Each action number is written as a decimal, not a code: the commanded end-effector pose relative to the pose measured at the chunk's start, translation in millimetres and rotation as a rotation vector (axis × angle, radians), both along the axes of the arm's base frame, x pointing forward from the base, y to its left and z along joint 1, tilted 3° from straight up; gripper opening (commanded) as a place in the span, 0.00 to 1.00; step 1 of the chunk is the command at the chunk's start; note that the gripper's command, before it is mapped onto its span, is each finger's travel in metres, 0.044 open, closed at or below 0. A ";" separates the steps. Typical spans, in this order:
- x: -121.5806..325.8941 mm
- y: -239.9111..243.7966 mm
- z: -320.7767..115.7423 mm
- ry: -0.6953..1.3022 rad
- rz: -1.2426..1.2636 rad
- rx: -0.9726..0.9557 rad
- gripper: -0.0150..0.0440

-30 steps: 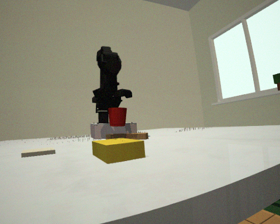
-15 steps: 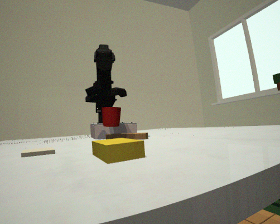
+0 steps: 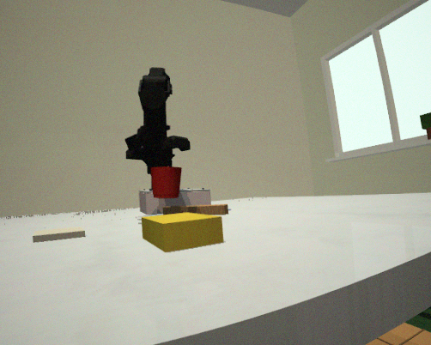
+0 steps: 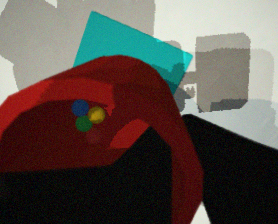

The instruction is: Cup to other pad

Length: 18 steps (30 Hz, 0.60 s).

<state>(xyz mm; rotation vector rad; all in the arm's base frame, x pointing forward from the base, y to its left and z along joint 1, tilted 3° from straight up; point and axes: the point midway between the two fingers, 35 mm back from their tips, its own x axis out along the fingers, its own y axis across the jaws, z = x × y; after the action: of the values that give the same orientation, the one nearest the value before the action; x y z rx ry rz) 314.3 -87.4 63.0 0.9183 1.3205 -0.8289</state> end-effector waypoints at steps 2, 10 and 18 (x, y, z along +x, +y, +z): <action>0.1 0.6 -13.3 0.012 0.006 0.009 0.25; 1.6 0.4 -28.7 0.012 0.006 0.009 0.25; 2.1 0.6 -44.0 0.012 0.006 0.009 0.25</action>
<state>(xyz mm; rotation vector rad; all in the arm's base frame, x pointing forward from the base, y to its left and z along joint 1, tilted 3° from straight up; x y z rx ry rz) 317.8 -88.3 28.9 0.9177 1.3219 -0.8287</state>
